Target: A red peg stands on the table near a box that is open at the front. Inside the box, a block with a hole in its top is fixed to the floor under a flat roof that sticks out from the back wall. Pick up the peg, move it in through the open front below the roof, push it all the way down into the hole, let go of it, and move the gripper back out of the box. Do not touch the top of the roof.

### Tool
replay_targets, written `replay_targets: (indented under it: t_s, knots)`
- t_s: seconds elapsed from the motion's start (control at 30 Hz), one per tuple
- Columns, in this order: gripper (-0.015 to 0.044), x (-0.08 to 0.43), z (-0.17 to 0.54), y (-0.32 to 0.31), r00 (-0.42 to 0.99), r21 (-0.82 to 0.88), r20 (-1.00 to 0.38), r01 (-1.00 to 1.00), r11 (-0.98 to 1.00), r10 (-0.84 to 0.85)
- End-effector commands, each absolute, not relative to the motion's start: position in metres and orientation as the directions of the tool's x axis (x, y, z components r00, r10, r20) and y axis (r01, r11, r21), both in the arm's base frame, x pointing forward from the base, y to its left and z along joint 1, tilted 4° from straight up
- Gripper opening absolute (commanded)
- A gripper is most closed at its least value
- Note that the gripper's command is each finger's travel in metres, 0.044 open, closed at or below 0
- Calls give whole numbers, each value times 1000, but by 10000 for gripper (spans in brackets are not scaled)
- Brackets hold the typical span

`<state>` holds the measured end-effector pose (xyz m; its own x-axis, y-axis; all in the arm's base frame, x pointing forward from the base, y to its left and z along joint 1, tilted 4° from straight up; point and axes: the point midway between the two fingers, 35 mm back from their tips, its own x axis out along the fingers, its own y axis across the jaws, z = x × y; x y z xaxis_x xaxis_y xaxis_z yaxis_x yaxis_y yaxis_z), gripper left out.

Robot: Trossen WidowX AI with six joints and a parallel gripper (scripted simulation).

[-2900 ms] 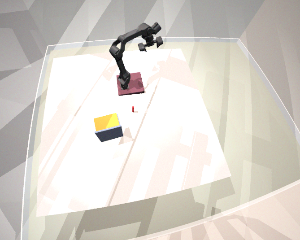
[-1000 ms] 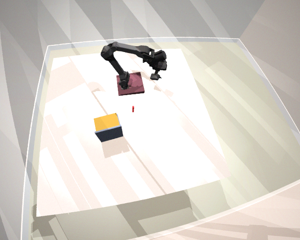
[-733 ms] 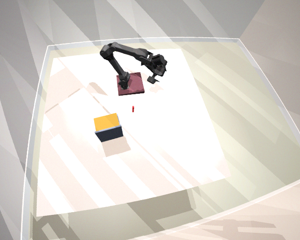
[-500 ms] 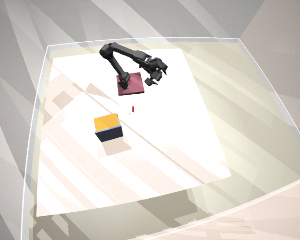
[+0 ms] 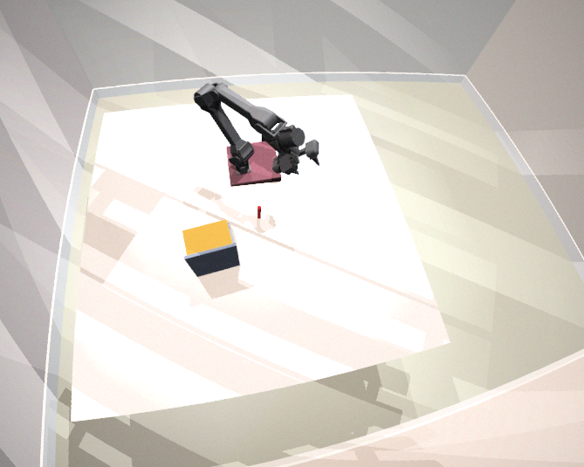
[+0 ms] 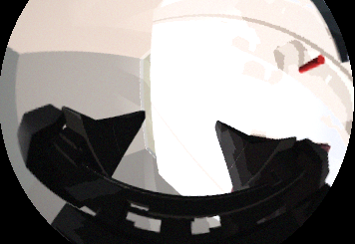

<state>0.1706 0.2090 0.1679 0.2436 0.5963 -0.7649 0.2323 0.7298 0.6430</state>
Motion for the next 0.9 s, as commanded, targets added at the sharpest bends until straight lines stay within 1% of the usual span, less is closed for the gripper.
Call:
replay_targets:
  t_s: [0.0,0.23,0.47,0.67,0.87]
  knots:
    - [440,177,162,199,268,647,-762,344,681,589]
    - [440,193,157,180,334,653,-745,544,528,577]
    - [440,207,152,159,399,636,-728,697,331,558]
    - [440,217,148,141,455,604,-712,785,137,535]
    - [440,226,143,122,509,556,-697,829,-68,506]
